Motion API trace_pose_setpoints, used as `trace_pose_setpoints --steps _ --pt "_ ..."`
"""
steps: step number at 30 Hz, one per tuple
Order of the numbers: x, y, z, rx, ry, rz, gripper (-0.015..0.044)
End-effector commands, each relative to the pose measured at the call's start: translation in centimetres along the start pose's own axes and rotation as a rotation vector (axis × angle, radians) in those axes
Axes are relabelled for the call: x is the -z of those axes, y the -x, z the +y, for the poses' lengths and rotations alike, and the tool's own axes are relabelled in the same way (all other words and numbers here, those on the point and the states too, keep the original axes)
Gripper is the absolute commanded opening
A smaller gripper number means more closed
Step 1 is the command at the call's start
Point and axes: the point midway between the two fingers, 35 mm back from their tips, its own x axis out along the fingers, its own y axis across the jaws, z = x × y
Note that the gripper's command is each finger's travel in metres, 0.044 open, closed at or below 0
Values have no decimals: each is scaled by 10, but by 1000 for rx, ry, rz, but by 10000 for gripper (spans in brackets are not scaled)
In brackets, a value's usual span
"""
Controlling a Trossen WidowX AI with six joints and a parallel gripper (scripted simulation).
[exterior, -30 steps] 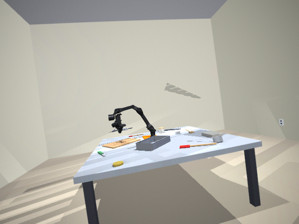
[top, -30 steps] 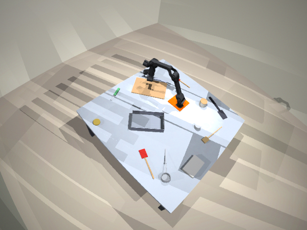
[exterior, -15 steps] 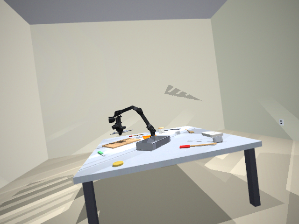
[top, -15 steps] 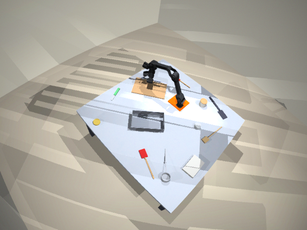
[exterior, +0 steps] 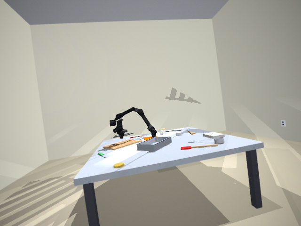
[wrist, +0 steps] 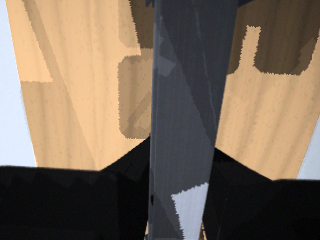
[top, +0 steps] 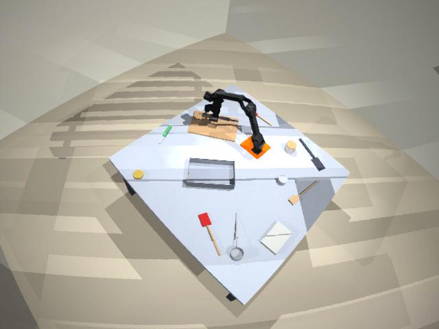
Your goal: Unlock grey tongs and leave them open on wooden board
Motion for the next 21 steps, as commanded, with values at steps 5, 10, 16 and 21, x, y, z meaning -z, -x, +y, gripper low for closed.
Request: trace_pose_setpoints --steps 5,10,16,21 --pt "1 -12 0 7 -7 2 -150" --pt "3 -20 1 8 -8 4 -150" --pt "3 -23 1 9 -8 5 -150" --pt "4 -22 2 3 -2 7 -19"
